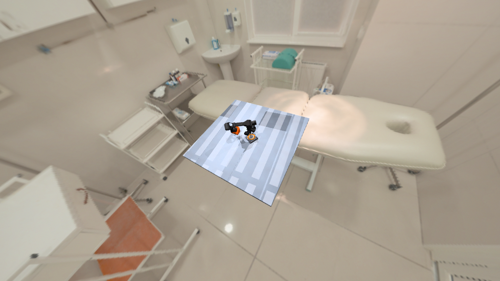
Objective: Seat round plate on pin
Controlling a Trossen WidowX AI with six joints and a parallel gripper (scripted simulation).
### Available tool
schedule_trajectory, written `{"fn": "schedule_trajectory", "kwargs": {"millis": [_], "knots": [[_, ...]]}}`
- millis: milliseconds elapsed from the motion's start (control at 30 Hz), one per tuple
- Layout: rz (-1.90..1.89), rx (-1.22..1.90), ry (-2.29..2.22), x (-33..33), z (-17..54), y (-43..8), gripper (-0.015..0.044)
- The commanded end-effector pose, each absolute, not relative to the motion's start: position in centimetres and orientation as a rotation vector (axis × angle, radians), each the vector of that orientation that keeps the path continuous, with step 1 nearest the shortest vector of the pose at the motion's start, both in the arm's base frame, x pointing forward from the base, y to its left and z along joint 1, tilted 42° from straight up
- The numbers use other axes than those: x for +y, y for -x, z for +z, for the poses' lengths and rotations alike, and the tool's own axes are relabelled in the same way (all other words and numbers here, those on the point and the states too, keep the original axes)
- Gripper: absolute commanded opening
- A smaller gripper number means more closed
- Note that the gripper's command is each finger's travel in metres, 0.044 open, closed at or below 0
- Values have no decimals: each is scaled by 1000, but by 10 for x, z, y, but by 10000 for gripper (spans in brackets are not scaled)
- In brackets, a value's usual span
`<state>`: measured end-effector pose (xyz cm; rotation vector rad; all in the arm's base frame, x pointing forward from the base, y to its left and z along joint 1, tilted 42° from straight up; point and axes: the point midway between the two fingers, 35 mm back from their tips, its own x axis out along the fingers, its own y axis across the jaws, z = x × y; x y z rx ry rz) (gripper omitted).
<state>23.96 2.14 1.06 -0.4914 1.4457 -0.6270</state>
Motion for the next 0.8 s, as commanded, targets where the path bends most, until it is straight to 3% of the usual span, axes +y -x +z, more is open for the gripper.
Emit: {"fn": "schedule_trajectory", "kwargs": {"millis": [0,767], "knots": [[-636,1460,503,16,11,-232,0],[-636,1461,504,5,21,-224,0]]}}
